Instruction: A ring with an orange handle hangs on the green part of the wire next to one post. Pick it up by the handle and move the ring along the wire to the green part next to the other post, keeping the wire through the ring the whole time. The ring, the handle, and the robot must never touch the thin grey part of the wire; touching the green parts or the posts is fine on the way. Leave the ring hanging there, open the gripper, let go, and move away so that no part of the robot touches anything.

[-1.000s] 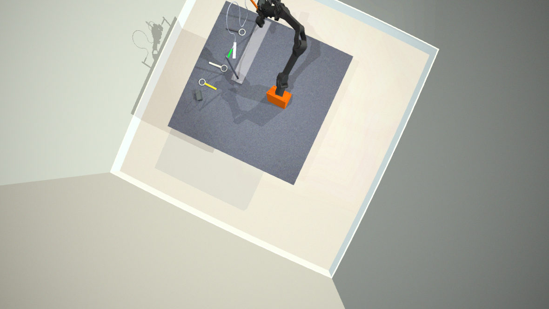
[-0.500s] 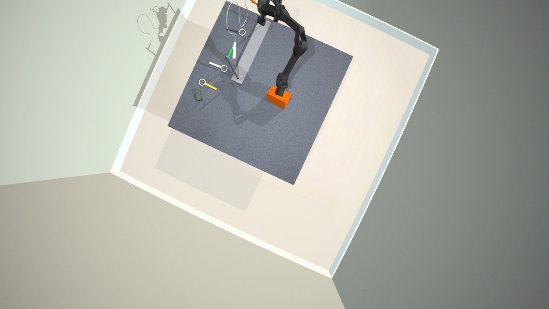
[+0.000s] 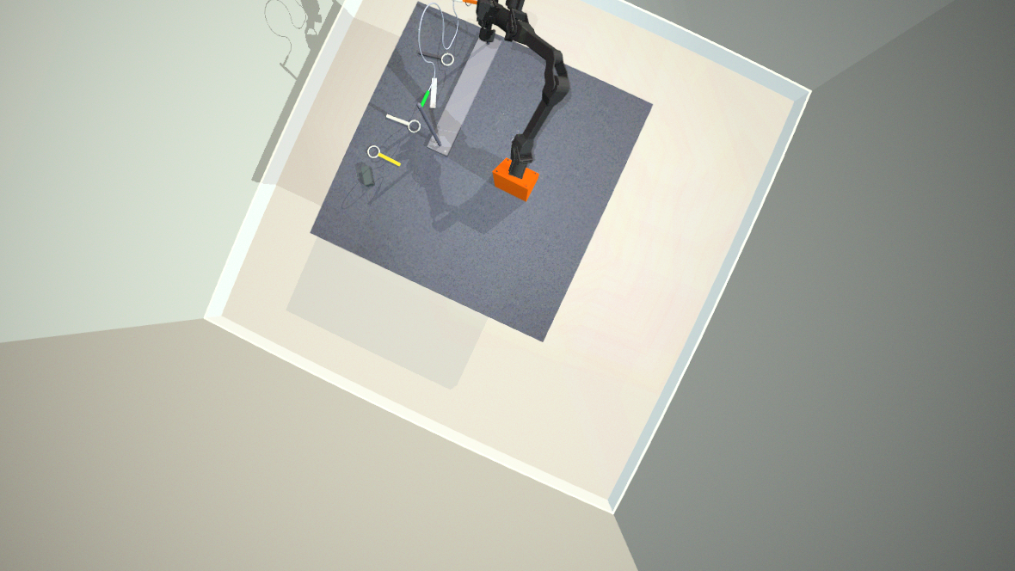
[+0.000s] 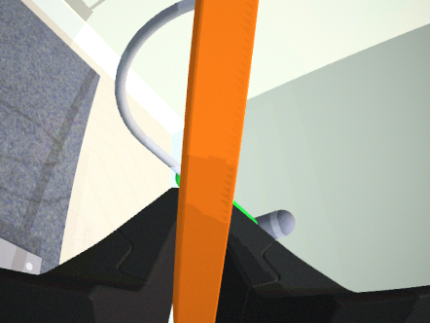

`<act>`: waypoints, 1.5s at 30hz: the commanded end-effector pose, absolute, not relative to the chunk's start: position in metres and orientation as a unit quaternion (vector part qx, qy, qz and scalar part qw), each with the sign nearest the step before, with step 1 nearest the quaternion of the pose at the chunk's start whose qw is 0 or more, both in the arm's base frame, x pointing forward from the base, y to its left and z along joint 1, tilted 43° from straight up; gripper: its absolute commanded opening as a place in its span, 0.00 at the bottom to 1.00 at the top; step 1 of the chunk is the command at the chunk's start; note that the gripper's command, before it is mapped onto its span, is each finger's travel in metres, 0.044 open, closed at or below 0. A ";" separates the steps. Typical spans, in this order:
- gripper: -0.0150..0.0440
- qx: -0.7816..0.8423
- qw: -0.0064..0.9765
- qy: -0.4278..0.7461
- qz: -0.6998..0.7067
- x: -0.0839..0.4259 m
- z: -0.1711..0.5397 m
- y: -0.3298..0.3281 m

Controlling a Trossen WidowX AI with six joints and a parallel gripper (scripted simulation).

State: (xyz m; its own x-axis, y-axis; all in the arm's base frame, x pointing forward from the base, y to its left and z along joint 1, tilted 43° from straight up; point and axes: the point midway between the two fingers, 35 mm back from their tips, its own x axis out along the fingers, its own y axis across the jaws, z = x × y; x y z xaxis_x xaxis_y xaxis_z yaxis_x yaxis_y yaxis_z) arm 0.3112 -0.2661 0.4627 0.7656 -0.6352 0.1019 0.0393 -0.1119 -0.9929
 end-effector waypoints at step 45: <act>0.00 -0.920 0.251 0.125 -0.274 0.316 0.512 -0.241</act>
State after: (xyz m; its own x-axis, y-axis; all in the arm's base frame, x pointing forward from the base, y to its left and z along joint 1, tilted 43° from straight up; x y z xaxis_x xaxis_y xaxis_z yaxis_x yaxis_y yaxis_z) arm 0.3153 -0.2413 0.5125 0.8124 -0.3889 0.4345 -0.0880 -0.8184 -0.5679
